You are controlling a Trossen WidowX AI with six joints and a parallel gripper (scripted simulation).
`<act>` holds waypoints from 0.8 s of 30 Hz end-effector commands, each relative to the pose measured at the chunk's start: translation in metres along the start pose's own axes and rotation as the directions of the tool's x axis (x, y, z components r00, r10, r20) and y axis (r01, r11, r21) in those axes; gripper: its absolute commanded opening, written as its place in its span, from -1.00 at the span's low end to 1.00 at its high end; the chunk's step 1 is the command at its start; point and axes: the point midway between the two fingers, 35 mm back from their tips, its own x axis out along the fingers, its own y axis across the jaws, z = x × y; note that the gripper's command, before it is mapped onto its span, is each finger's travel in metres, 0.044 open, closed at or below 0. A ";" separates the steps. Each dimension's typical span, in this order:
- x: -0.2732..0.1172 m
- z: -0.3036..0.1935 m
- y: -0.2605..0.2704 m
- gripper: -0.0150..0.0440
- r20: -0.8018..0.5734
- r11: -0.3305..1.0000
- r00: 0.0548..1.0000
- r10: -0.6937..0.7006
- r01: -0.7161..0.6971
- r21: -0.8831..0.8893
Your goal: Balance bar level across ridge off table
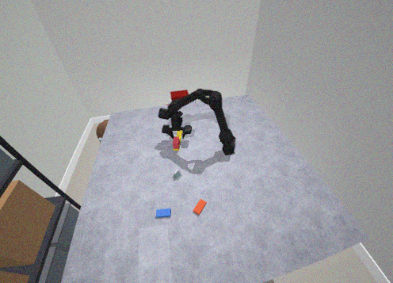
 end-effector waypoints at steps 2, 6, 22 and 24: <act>0.003 0.000 -0.002 0.58 0.001 1.000 1.000 -0.008 0.008 0.005; 0.003 0.000 -0.002 0.58 0.001 1.000 1.000 -0.008 0.008 0.005; 0.002 0.000 -0.001 -0.14 -0.001 1.000 1.000 -0.004 0.004 0.000; 0.002 0.000 -0.001 -0.18 -0.001 1.000 1.000 -0.004 0.004 0.000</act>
